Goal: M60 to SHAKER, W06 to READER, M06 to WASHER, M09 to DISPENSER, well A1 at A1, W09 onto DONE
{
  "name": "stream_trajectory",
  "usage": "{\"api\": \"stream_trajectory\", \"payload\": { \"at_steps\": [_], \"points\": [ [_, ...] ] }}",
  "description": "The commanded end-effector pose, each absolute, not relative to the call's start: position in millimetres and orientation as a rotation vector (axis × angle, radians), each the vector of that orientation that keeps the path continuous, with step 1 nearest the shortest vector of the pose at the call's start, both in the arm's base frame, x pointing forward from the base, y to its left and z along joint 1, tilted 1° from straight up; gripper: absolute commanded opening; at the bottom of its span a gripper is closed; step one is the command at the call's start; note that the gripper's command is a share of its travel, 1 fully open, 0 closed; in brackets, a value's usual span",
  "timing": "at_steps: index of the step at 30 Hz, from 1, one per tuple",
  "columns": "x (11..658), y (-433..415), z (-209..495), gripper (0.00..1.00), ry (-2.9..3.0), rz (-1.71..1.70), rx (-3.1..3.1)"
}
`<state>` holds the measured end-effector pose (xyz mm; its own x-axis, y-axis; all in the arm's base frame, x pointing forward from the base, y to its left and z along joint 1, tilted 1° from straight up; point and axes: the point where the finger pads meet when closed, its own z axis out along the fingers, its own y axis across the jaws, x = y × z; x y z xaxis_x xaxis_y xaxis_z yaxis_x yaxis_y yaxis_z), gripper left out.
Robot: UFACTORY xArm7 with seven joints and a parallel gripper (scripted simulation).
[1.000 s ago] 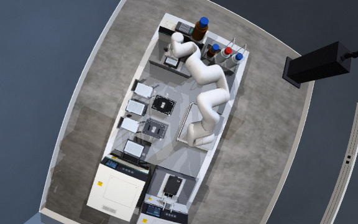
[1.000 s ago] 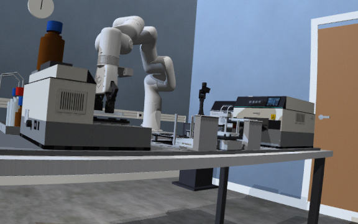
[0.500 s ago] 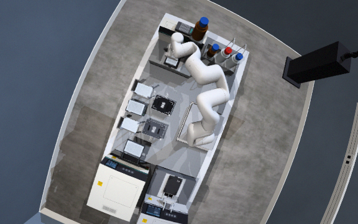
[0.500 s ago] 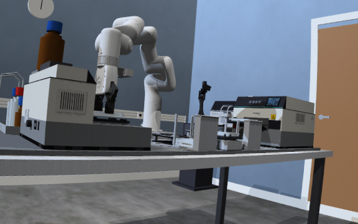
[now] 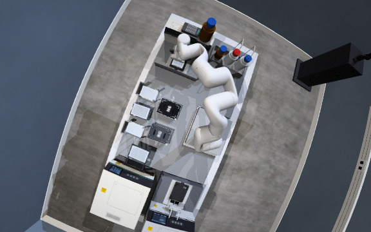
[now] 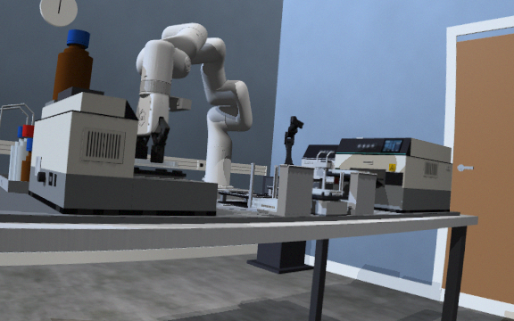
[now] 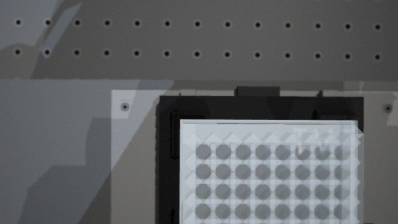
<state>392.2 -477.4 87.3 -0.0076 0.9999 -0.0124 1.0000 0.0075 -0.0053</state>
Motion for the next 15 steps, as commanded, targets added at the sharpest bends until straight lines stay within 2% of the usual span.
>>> {"api": "stream_trajectory", "payload": {
  "at_steps": [1, 15],
  "points": [
    [393.2, -478.5, 89.7, 0.0, 2.222, -0.02, 2.206],
    [393.2, -478.6, 86.5, 0.0, 2.222, -0.02, 2.206]
  ]
}}
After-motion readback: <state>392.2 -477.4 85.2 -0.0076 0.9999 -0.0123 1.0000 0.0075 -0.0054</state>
